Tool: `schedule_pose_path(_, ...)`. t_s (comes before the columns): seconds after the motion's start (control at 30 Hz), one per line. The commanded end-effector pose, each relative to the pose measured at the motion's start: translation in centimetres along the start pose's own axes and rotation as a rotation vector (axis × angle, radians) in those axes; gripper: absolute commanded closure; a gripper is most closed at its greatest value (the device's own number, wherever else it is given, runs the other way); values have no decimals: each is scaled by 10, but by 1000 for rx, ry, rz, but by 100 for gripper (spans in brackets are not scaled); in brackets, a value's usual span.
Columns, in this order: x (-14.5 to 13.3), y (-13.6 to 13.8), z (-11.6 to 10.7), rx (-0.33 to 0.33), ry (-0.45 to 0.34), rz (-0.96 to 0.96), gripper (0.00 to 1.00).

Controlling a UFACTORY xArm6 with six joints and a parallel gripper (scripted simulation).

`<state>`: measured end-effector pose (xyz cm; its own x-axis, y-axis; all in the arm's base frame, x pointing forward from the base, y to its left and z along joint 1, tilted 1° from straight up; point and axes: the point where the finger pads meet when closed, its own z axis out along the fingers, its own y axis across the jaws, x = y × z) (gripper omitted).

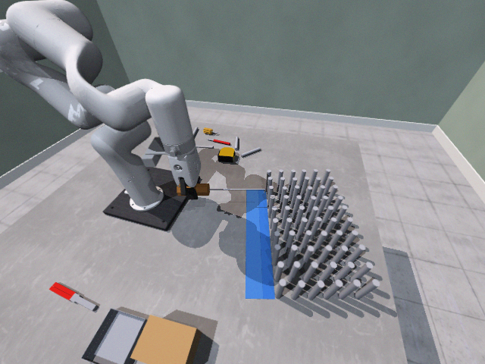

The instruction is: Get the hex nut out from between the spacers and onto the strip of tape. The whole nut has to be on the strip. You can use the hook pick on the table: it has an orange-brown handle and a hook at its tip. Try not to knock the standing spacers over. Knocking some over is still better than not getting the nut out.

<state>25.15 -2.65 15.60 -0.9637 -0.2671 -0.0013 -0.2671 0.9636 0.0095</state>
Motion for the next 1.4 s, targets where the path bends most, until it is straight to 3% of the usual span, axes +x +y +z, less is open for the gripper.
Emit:
schedule_pose_path(0.0, -1, -1, -1, 2, -4, 0, 100)
schedule_pose_path(0.5, -1, -1, 20, 5, -3, 1, 100)
schedule_pose_path(1.0, -1, -2, 73, 5, -3, 1, 100)
schedule_pose_path(1.37, -2, -2, 97, 5, -3, 1, 100)
